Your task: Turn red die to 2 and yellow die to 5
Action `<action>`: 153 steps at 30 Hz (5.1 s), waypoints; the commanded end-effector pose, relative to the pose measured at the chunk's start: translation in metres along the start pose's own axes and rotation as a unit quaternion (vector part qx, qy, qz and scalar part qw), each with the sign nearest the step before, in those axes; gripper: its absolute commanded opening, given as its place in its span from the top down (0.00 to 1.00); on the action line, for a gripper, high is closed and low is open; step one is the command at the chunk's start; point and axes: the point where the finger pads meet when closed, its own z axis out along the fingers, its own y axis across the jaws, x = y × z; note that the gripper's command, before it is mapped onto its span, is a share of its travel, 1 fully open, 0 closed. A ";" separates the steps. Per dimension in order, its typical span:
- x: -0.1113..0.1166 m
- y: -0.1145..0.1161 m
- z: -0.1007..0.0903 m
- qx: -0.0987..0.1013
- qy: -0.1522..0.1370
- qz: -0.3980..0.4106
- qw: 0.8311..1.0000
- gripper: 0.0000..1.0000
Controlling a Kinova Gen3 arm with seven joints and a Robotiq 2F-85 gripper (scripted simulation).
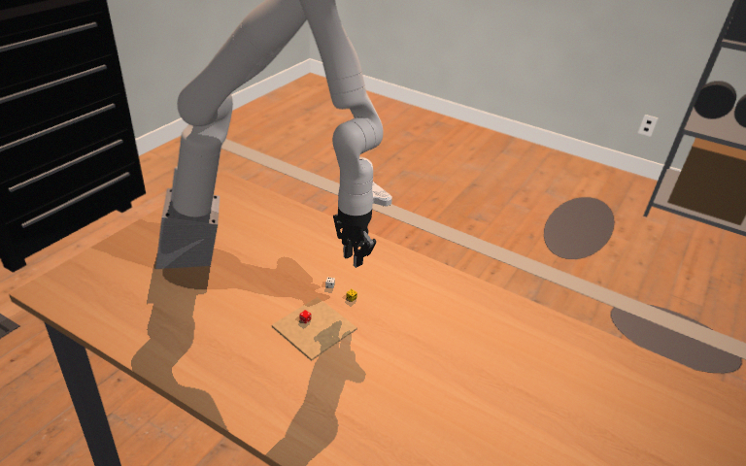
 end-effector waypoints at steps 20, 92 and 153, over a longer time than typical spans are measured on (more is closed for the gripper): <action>0.013 -0.003 -0.002 -0.002 -0.007 -0.014 1.000 0.00; 0.004 -0.003 0.051 -0.001 -0.008 -0.106 0.994 0.65; 0.004 -0.003 0.094 -0.001 -0.008 -0.106 0.994 0.65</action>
